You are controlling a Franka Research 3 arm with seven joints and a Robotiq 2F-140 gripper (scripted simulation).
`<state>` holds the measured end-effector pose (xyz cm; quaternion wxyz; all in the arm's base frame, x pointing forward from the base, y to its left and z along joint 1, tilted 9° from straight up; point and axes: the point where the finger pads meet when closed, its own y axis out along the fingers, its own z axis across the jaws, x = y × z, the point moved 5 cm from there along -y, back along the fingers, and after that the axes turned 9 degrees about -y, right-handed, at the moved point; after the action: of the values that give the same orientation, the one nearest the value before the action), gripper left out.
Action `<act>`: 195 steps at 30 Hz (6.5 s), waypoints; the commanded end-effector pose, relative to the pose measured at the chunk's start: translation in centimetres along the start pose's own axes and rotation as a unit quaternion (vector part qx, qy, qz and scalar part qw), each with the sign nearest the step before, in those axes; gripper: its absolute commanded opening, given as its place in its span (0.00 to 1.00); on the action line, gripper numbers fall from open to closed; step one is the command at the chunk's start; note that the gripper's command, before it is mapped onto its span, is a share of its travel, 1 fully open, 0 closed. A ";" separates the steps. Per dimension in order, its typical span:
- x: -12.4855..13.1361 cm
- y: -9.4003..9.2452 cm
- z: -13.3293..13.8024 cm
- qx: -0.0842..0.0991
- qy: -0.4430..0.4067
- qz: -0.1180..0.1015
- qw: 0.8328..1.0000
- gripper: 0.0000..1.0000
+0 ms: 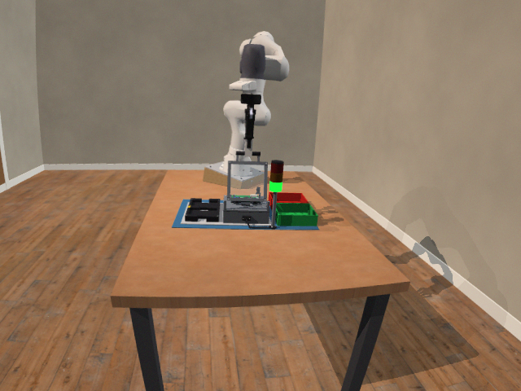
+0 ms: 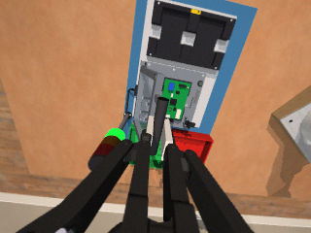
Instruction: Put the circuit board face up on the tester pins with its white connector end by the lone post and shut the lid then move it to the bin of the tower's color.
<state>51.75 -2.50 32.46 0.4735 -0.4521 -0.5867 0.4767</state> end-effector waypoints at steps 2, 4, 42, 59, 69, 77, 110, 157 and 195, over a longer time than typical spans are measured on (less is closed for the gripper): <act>0.1 -0.2 -0.5 -0.007 0.000 0.003 1.000 0.00; 0.1 -0.2 -0.5 -0.007 0.000 0.003 1.000 0.00; 0.1 -0.2 -0.5 -0.007 0.000 0.003 1.000 0.16; 0.1 -0.2 -0.5 -0.007 0.000 0.003 1.000 0.16; 0.1 0.1 -0.2 -0.007 0.000 0.003 1.000 0.16; 0.1 0.2 -0.1 -0.007 0.000 0.003 1.000 0.16; 0.2 0.2 0.0 -0.007 0.000 0.003 1.000 0.16; 0.2 0.2 0.0 -0.007 0.000 0.003 1.000 0.00; -0.3 -0.6 -2.9 -0.007 0.000 0.003 1.000 0.00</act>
<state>53.63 -2.61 32.90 0.4706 -0.4534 -0.5889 0.4756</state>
